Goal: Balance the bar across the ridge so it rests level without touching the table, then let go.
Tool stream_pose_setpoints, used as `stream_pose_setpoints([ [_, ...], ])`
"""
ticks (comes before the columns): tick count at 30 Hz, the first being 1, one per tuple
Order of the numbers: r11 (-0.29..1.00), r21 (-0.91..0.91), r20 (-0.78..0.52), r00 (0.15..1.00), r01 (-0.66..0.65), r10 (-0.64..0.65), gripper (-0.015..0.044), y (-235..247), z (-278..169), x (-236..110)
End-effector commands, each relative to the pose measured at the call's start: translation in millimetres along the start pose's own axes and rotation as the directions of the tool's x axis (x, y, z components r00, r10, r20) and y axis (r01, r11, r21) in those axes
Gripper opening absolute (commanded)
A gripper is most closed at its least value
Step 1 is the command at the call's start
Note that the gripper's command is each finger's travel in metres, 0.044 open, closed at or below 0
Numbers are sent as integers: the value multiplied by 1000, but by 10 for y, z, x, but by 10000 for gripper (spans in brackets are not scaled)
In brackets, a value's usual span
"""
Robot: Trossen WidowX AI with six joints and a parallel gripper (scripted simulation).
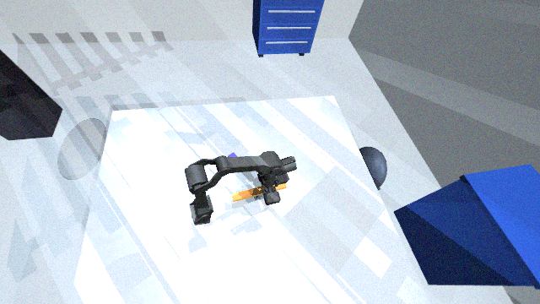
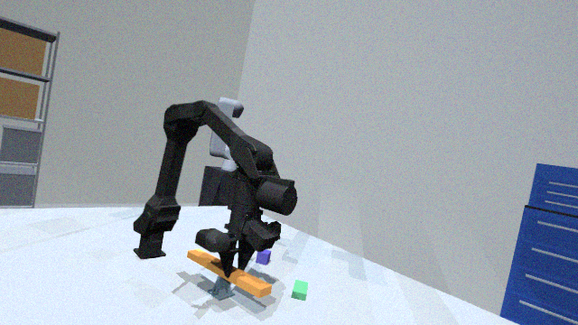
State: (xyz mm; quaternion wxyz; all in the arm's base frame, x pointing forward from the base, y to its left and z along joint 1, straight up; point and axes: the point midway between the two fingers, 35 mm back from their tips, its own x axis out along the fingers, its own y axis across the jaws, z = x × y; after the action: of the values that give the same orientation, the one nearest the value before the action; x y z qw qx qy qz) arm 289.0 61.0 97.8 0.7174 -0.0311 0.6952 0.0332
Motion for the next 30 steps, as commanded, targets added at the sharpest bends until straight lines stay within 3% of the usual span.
stream_pose_setpoints([
  [1, 1000, 2, -2, 1000, -2, 2, 0, 2, -5, 19],
  [30, 1000, 2, -2, 1000, -2, 2, 0, 1, -5, 43],
])
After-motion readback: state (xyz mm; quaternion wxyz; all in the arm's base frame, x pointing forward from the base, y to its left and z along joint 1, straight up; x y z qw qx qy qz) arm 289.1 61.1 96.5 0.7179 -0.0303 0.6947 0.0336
